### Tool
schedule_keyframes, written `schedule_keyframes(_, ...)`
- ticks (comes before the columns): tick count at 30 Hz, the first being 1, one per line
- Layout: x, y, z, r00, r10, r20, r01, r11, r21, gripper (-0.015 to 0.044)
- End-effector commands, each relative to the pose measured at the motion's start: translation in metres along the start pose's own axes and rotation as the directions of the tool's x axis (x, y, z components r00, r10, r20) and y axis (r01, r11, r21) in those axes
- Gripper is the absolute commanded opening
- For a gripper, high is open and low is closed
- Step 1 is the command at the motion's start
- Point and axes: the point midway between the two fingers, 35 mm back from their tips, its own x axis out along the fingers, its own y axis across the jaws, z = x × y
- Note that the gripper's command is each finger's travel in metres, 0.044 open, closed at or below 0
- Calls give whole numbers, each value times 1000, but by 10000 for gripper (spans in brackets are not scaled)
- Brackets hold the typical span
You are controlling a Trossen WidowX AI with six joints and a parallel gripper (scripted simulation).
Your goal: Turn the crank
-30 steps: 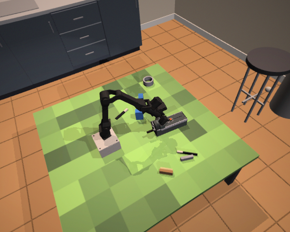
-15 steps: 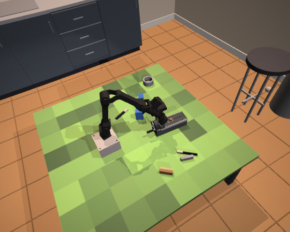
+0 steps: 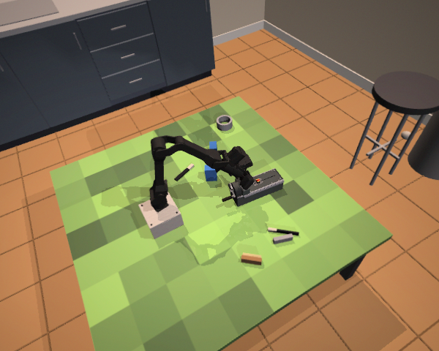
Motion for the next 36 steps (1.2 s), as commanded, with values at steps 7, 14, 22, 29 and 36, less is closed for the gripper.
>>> schedule_keyframes(7,0,0,0,1000,0,0,0,1000,0,210)
schedule_keyframes(14,0,0,0,1000,0,0,0,1000,0,394)
schedule_keyframes(22,0,0,0,1000,0,0,0,1000,0,309)
schedule_keyframes(29,0,0,0,1000,0,0,0,1000,0,125)
schedule_keyframes(36,0,0,0,1000,0,0,0,1000,0,0)
